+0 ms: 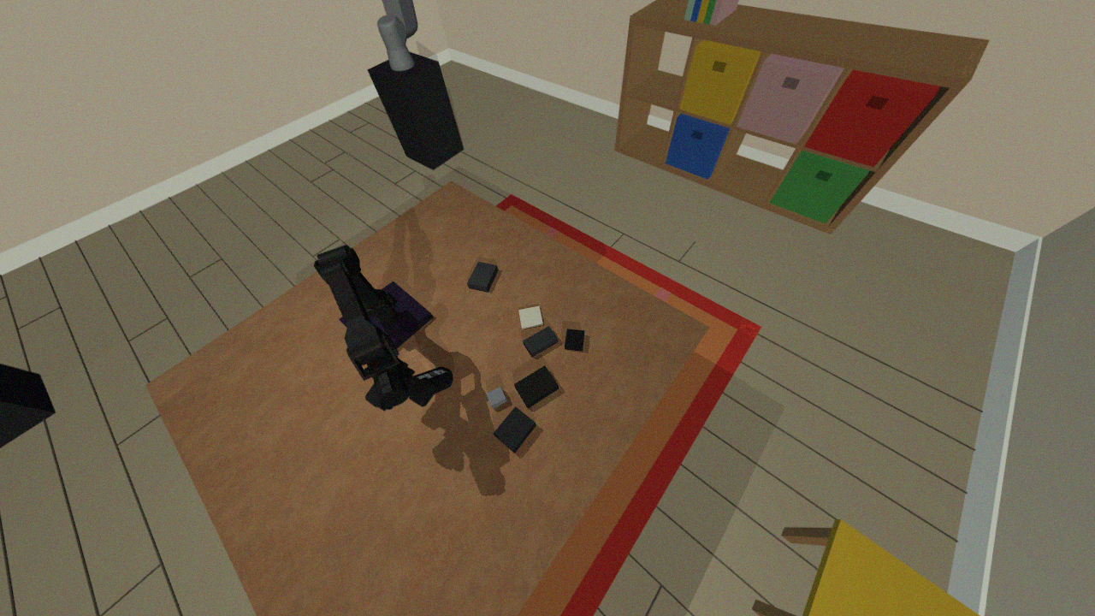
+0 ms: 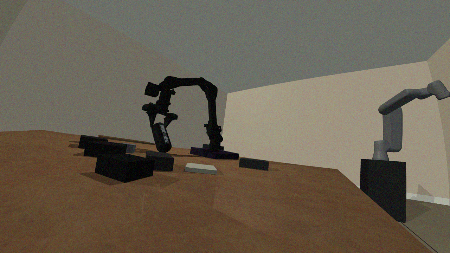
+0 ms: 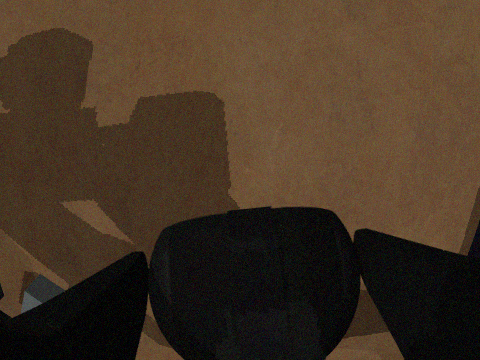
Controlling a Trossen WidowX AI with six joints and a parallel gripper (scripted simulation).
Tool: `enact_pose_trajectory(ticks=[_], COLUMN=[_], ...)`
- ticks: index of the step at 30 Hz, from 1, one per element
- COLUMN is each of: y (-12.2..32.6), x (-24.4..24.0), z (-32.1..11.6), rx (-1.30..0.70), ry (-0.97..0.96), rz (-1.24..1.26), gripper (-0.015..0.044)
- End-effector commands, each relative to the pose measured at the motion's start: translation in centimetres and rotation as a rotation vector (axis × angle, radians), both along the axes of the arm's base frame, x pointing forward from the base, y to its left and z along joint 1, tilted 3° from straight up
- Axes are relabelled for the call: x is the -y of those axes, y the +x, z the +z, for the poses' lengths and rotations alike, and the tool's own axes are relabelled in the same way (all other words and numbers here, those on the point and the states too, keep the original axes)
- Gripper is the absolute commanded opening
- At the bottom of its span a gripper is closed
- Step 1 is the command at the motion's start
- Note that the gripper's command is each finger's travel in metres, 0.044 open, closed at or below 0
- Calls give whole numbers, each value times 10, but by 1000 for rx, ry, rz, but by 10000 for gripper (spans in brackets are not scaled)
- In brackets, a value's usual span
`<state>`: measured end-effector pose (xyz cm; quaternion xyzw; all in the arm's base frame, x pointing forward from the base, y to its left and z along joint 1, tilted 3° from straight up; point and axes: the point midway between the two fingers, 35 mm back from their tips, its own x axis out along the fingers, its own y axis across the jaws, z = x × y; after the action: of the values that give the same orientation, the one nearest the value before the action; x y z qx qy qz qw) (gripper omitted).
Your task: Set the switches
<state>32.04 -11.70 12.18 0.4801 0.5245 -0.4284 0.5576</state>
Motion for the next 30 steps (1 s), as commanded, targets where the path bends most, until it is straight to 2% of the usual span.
enact_pose_trajectory(ticks=[1,30], y=[1,5], x=[0,17], z=[-6,-21], rx=[-13,-13], ry=[8,6], rz=[9,9], gripper=[338,338])
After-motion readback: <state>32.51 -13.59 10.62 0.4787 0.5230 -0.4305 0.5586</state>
